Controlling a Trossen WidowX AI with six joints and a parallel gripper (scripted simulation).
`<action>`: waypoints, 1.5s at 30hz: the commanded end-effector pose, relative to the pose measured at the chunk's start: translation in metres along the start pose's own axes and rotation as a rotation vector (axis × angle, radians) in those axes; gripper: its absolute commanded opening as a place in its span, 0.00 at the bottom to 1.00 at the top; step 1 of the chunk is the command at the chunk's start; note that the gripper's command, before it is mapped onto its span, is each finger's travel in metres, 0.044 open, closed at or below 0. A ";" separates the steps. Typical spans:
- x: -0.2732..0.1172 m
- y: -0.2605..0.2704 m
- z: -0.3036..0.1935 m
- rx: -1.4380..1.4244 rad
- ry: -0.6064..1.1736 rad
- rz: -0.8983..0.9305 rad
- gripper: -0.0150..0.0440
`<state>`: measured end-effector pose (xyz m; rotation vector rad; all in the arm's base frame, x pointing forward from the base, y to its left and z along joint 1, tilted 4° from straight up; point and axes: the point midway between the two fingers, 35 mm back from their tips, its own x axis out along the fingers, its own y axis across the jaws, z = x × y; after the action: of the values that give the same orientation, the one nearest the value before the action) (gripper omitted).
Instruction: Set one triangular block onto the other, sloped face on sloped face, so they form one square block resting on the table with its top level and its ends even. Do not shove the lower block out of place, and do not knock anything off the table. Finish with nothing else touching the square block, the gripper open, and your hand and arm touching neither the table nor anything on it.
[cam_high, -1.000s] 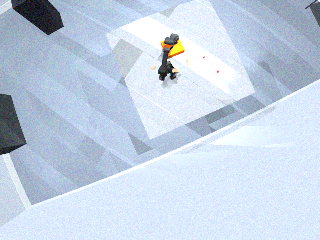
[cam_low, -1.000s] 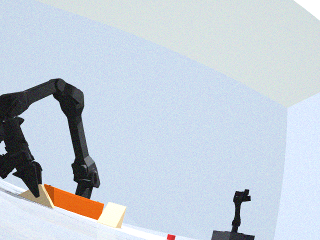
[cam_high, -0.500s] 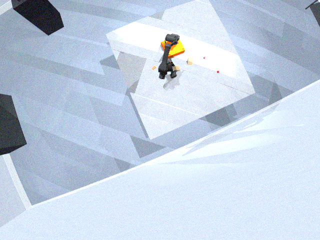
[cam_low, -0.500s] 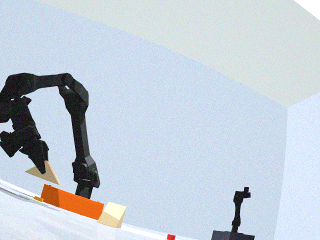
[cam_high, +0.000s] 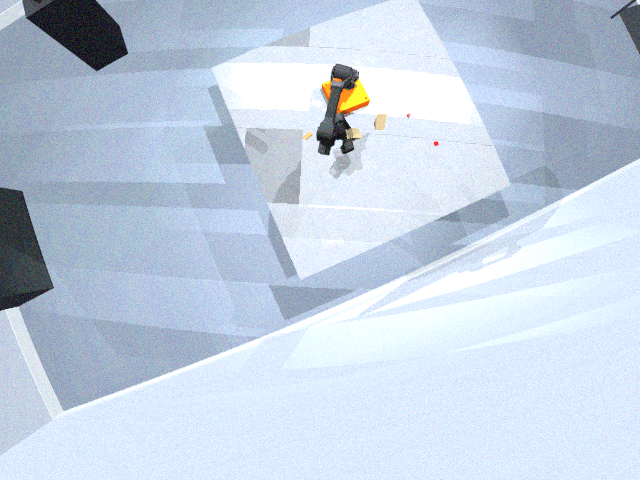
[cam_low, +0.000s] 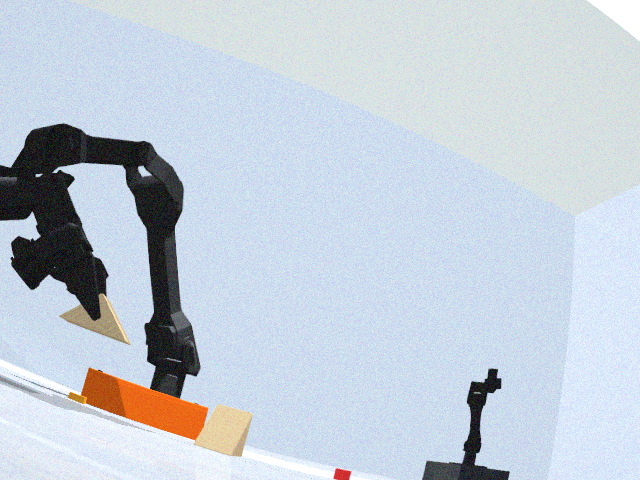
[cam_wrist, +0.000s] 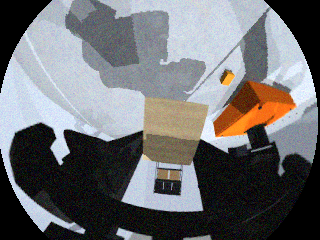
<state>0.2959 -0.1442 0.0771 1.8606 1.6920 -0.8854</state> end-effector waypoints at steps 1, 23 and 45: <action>0.001 -0.001 -0.001 0.056 -0.027 -0.007 0.25; 0.011 -0.005 -0.006 0.646 -0.287 0.059 0.25; 0.012 -0.005 -0.012 1.223 -0.459 0.350 0.25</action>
<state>0.2930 -0.1272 0.0726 2.1697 0.5729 -2.2083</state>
